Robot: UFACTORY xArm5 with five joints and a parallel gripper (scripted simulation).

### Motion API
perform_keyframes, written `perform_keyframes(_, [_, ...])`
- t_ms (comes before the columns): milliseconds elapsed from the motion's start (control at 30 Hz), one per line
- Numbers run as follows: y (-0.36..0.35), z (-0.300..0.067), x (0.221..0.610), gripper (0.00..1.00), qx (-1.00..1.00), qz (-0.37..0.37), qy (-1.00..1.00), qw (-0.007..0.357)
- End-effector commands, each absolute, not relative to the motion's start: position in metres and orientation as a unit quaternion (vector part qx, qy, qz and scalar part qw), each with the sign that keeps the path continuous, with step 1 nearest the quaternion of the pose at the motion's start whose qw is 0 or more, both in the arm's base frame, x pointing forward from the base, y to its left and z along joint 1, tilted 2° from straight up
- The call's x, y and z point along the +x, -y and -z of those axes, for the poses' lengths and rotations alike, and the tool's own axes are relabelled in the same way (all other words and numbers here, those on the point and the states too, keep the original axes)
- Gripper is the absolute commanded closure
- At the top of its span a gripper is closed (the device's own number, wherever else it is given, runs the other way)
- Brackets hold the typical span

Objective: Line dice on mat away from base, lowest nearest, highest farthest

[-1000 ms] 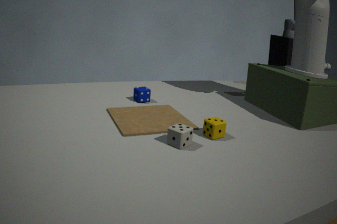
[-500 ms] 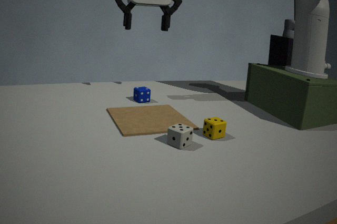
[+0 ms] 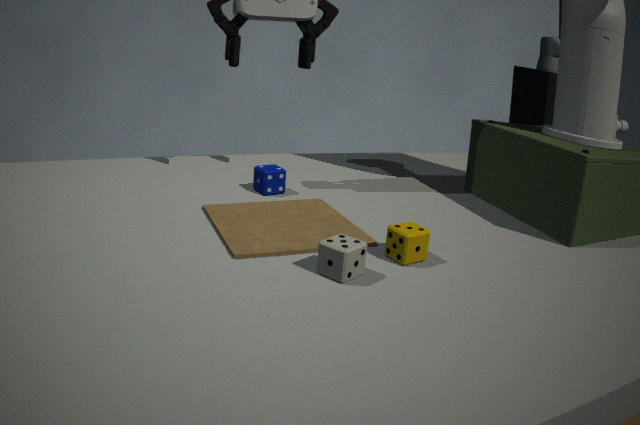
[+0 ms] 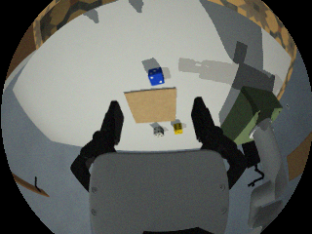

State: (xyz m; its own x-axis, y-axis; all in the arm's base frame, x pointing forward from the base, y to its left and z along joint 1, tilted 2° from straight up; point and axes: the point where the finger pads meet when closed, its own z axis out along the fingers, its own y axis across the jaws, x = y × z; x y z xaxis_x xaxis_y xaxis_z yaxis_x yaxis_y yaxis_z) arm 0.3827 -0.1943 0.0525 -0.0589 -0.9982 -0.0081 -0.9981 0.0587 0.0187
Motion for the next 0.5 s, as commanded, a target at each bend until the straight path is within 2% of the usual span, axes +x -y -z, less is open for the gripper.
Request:
perform_keyframes(0, [0.195,-0.053,0.384,0.00,0.686,0.008,0.728,0.003])
perform_keyframes(367, [0.195,-0.018,0.383,0.00,0.686,0.008,0.728,0.003])
perform_keyframes(467, [0.196,0.005,0.383,0.00,0.686,0.008,0.728,0.003])
